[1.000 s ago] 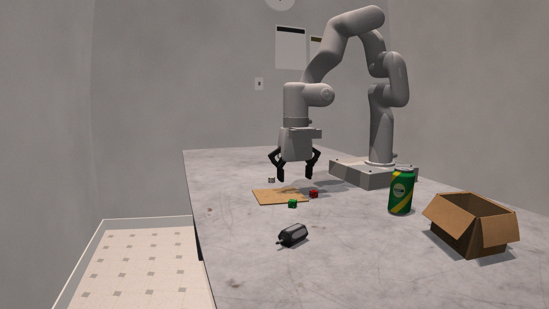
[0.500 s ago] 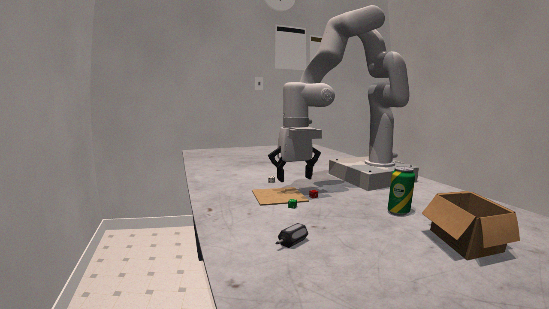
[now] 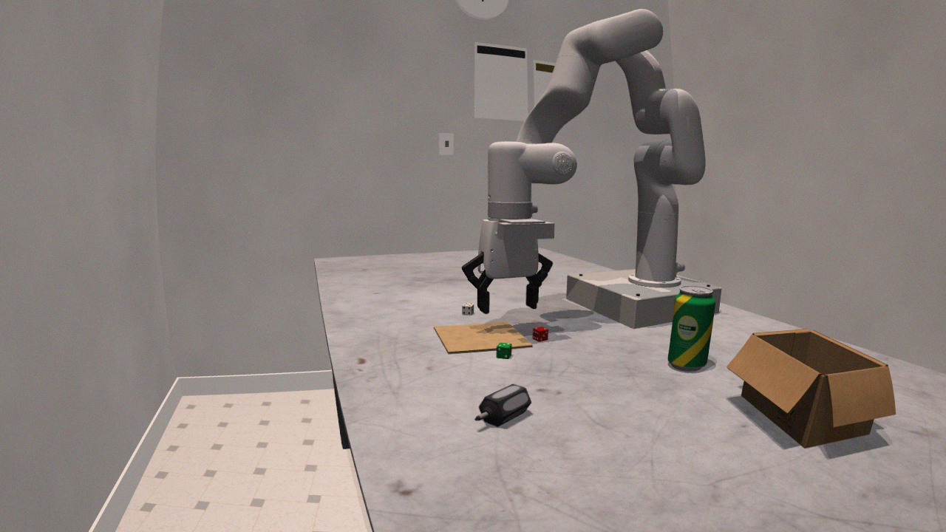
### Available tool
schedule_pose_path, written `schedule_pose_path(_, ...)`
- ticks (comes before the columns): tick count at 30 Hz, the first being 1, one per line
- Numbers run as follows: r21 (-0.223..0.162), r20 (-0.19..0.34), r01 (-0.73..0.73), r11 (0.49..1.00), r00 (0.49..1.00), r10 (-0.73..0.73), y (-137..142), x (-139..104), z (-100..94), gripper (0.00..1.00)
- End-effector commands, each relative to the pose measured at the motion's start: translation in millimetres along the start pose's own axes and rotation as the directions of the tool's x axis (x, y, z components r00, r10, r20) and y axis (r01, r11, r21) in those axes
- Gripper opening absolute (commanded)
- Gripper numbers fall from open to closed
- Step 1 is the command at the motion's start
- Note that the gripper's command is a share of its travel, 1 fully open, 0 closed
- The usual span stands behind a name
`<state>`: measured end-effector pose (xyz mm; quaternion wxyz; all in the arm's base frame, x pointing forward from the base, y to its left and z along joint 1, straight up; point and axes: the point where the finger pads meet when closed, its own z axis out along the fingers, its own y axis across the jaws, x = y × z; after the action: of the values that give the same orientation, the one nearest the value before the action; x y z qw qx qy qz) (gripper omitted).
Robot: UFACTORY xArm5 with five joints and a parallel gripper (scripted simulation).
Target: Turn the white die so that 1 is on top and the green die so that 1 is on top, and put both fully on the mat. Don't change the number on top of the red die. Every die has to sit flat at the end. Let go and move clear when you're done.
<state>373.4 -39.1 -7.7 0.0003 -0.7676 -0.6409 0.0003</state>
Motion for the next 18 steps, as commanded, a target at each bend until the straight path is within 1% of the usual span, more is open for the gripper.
schedule_pose_path(1, -0.003, 0.000, 0.000, 1.000, 1.000, 0.000, 7.4, 3.7, -1.0, 1.00)
schedule_pose_path(3, -0.003, 0.000, 0.000, 1.000, 1.000, 0.000, 7.4, 3.7, -1.0, 1.00)
schedule_pose_path(5, -0.003, 0.000, 0.000, 1.000, 1.000, 0.000, 15.9, 8.8, -1.0, 1.00)
schedule_pose_path(14, -0.003, 0.000, 0.000, 1.000, 1.000, 0.000, 74.5, 43.9, -1.2, 1.00)
schedule_pose_path(18, -0.003, 0.000, 0.000, 1.000, 1.000, 0.000, 89.5, 52.9, -1.2, 1.00)
